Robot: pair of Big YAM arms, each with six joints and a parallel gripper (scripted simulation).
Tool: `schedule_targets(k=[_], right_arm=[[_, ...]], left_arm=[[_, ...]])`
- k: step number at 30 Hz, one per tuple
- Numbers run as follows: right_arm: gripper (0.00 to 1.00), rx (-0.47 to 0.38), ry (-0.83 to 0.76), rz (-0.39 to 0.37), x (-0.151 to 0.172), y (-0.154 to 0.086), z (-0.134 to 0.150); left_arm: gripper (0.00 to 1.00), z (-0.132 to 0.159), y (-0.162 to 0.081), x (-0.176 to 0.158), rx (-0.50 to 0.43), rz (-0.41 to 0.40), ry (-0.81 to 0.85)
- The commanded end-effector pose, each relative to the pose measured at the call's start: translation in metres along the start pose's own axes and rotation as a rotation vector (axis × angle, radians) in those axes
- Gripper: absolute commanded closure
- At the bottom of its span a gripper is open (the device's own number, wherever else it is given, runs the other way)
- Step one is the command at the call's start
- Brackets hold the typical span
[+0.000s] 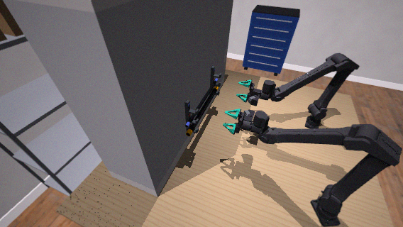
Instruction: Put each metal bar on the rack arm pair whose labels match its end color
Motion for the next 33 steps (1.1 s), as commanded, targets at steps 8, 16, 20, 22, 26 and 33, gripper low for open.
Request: schedule_targets(k=[8, 16, 20, 22, 26, 33], right_arm=[[0.00, -0.010, 0.019, 0.057, -0.0261, 0.0126, -0.0137], [0.00, -0.010, 0.019, 0.056, -0.0258, 0.0126, -0.0137], [0.00, -0.010, 0.019, 0.055, -0.0256, 0.0126, -0.0137], [0.00, -0.010, 0.019, 0.055, -0.0255, 0.0126, -0.0137], [0.00, -0.010, 0.019, 0.054, -0.0254, 0.0126, -0.0137], [0.00, -0.010, 0.019, 0.053, -0.0251, 0.0126, -0.0137]], left_arm=[[0.00, -0.0127, 0.0144, 0.0483, -0.011, -0.077, -0.024], [0.00, -0.0132, 0.0137, 0.0484, -0.013, -0.071, -0.021], [0.00, -0.0135, 0.0133, 0.0486, -0.014, -0.067, -0.020], [0.00, -0.0136, 0.0131, 0.0486, -0.015, -0.064, -0.019], [0.00, -0.0139, 0.0127, 0.0487, -0.015, -0.061, -0.018], [0.00, -0.0137, 0.0120, 0.0497, -0.016, -0.060, -0.018]])
Point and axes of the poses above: on each arm, the point where the finger pads meet when closed, its own y axis out along the fingers, its own x axis across the jaws, z = x × y, the point moved 2 cm from there along -y, back along the fingers, and after that the axes turned 5 degrees about y, right-handed, at the moved point
